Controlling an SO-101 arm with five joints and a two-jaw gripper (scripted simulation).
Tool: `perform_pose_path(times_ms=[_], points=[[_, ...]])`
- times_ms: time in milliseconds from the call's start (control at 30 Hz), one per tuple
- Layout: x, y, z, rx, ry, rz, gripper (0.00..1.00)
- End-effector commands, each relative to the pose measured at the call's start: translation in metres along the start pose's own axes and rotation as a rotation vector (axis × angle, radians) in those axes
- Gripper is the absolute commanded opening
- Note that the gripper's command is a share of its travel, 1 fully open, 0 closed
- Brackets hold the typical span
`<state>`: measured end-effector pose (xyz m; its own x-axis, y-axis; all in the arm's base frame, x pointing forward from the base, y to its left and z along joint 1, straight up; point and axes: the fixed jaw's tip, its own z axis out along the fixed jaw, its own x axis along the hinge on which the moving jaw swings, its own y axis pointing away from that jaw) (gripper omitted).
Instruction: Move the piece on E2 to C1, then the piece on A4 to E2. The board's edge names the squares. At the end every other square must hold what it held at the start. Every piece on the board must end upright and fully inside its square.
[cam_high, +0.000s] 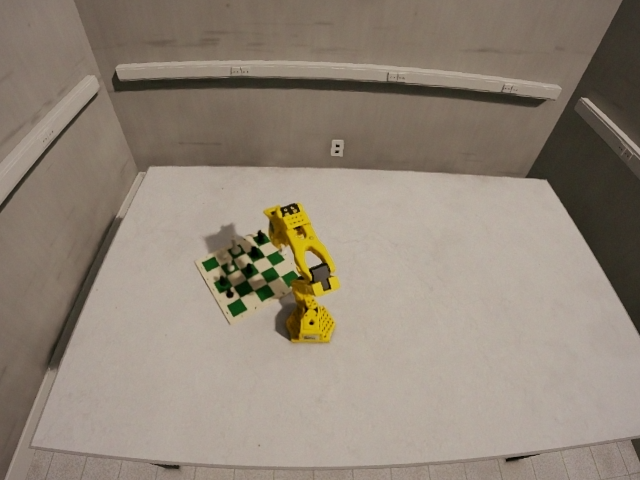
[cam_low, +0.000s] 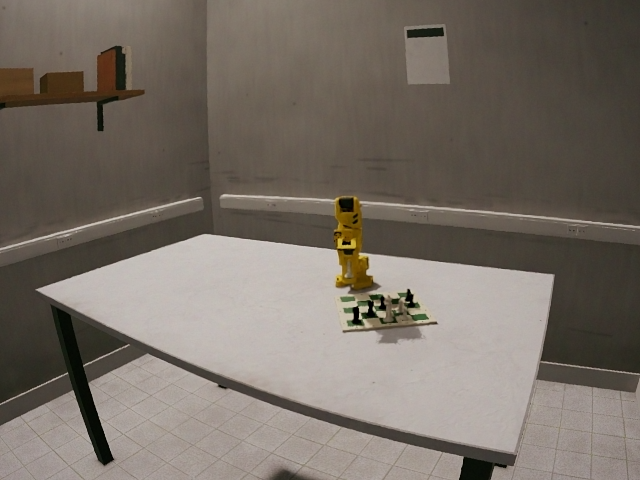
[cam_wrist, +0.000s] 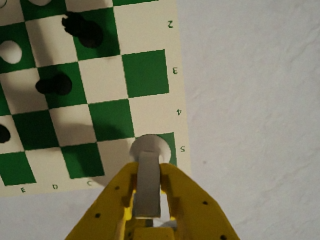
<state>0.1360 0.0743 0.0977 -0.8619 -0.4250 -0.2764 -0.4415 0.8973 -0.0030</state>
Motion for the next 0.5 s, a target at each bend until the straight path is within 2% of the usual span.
perform_pose_path(times_ms=[0, 100, 200, 467], points=[[-0.003, 0.007, -0.001, -0.013, 0.0, -0.05, 0.0], [-0.004, 0.01, -0.001, -0.019, -0.001, -0.071, 0.0], [-0.008, 0.025, 0.0, -0.043, -0.002, -0.153, 0.0], [-0.027, 0.085, 0.004, -0.122, -0.007, -0.423, 0.0]])
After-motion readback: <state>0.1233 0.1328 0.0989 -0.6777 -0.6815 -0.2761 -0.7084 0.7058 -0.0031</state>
